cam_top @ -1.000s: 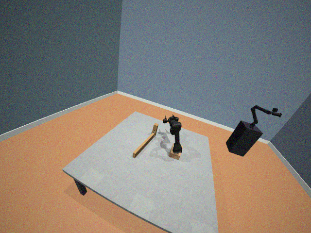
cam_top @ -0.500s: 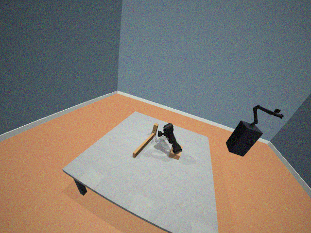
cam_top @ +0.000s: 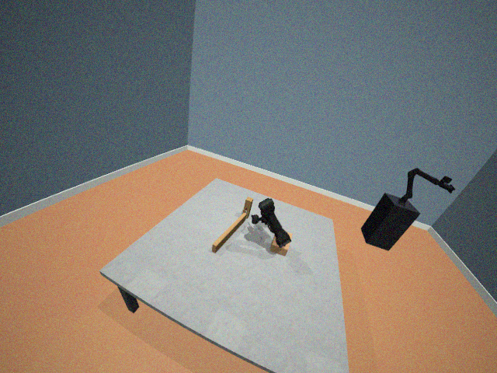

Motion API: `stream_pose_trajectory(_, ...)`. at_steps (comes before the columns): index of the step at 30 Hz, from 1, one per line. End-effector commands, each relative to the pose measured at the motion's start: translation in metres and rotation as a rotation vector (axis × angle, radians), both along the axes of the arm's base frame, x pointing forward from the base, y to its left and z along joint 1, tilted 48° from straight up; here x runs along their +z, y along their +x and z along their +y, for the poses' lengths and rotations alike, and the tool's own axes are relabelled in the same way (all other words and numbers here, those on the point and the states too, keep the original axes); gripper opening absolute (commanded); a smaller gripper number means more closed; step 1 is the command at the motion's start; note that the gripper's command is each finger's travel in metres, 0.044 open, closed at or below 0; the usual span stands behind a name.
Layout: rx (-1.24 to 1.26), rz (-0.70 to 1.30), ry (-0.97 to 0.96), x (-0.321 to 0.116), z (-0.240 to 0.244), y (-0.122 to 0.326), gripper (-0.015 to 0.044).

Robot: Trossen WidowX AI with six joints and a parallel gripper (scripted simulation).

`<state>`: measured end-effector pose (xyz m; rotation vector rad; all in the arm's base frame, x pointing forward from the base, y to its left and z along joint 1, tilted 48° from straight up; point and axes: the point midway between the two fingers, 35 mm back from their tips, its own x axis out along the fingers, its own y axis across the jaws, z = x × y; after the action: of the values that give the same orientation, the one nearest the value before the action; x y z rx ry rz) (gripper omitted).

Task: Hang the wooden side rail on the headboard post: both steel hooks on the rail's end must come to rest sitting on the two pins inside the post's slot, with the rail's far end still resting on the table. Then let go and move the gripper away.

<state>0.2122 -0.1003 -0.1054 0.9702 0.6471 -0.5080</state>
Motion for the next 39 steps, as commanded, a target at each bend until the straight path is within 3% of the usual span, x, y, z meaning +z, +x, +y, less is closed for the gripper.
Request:
stream_pose_trajectory(1,0.0,0.0,0.008,0.001,0.002,-0.001,0.044)
stream_pose_trajectory(11,-0.005,0.012,0.017,-0.002,0.001,0.001,0.044)
stream_pose_trajectory(19,-0.067,0.168,0.107,-0.016,-0.011,0.029,0.044)
stream_pose_trajectory(32,-0.175,0.437,0.173,0.042,-0.012,0.061,0.044)
stream_pose_trajectory(39,-0.179,0.452,0.174,0.047,-0.011,0.061,0.044)
